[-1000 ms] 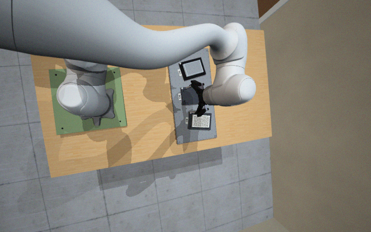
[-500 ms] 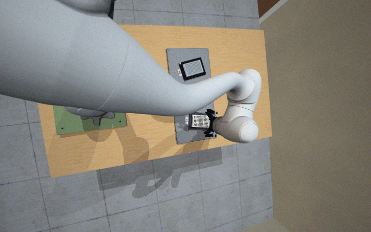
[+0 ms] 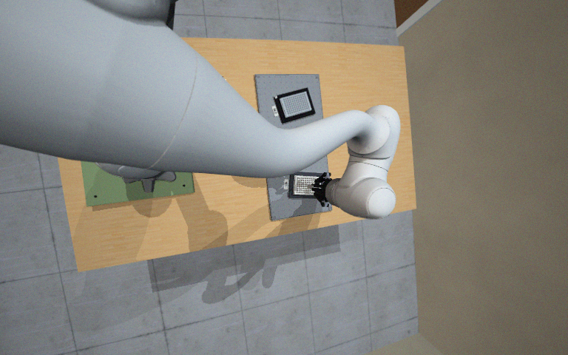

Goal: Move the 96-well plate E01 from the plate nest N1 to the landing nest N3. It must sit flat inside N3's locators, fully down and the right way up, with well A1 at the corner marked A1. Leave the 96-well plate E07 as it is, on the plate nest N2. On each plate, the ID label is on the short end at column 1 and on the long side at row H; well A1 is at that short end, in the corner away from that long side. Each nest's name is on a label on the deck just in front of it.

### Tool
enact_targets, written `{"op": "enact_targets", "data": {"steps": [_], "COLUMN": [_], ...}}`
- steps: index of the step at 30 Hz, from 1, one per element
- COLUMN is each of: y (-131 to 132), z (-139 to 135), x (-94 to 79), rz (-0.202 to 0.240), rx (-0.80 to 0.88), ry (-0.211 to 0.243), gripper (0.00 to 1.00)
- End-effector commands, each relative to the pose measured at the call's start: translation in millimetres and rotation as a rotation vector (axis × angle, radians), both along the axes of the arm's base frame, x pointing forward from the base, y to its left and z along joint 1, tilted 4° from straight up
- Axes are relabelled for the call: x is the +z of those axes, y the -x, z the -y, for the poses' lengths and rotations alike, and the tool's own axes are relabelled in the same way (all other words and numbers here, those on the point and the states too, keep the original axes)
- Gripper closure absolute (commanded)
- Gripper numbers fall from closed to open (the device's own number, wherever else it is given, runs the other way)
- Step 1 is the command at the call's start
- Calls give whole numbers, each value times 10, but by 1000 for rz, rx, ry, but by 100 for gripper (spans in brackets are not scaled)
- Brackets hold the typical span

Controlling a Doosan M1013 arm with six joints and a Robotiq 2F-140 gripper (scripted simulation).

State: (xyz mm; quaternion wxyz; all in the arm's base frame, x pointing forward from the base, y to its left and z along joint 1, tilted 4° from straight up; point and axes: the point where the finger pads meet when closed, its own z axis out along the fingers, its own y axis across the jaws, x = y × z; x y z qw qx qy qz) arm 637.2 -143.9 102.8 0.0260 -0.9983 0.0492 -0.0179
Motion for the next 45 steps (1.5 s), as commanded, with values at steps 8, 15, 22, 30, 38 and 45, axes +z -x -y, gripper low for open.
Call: {"op": "enact_targets", "data": {"steps": [8, 15, 22, 30, 38, 45], "y": [0, 0, 0, 0, 0, 0], "z": [0, 0, 0, 0, 0, 0], "x": [1, 1, 1, 1, 1, 1], "rz": [0, 0, 0, 0, 0, 0], "rx": [0, 0, 0, 0, 0, 0], "ry": [0, 0, 0, 0, 0, 0], "gripper": [100, 100, 100, 34, 34, 34]}}
